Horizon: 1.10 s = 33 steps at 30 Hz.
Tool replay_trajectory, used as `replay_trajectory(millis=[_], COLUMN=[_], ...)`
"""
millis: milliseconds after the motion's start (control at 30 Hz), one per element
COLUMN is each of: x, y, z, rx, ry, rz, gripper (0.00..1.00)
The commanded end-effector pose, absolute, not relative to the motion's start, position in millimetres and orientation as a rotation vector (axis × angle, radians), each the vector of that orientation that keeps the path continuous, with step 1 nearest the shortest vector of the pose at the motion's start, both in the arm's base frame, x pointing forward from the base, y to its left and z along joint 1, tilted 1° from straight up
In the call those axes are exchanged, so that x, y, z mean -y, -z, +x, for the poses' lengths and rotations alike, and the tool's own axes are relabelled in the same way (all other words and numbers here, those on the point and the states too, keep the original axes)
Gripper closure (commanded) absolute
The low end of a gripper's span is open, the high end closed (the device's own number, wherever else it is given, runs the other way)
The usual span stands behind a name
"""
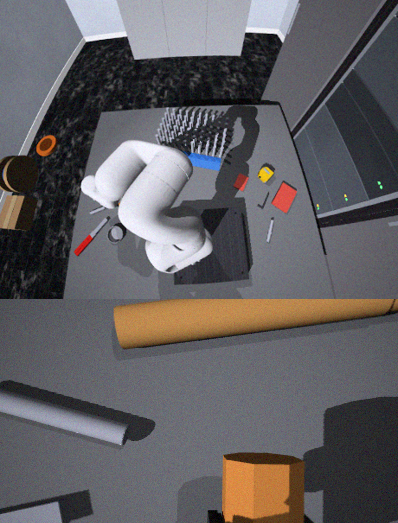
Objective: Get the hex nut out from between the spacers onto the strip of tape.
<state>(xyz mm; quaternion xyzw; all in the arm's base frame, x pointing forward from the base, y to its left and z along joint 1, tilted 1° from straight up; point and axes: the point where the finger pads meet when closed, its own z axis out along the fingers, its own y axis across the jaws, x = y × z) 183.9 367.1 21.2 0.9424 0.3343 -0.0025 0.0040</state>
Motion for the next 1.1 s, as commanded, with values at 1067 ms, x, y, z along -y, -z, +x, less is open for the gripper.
replay_trajectory(millis=[1067], x=[-367.9], y=[-113.2], z=[185.3], rx=[-1.050], ry=[0.014], rz=[2.957], gripper=[1.00])
